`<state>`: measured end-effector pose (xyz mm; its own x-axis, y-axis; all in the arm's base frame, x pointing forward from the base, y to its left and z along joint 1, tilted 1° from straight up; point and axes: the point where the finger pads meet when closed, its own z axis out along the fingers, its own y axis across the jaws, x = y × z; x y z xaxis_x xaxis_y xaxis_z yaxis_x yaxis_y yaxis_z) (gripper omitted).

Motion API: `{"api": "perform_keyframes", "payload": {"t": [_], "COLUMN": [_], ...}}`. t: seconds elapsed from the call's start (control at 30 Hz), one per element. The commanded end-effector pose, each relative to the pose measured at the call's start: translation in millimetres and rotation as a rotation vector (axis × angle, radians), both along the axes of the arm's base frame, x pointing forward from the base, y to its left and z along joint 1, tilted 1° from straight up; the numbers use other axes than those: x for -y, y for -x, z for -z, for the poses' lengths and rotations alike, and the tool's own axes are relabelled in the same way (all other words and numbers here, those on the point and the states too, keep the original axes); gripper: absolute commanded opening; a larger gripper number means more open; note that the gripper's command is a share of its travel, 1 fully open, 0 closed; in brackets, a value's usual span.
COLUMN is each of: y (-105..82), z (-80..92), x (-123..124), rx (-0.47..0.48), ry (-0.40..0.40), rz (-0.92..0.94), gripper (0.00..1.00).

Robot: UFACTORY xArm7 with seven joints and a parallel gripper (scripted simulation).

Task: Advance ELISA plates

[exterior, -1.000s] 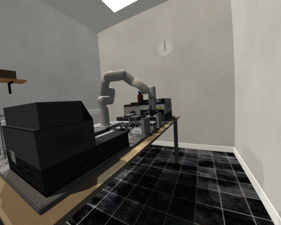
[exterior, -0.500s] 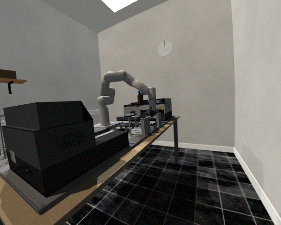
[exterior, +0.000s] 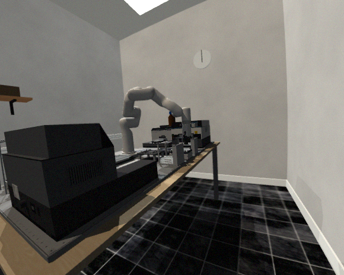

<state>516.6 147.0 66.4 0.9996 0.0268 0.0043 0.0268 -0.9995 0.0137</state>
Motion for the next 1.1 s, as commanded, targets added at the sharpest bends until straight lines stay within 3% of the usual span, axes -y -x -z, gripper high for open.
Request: {"api": "perform_keyframes", "payload": {"t": [0.0,1.07], "y": [-1.3,-1.5], "z": [1.3,19.9], "x": [-0.5,-0.3], "rx": [0.004,0.004], "ry": [-0.001,-0.001], "rz": [0.0,0.0], "gripper": [0.0,0.0]}}
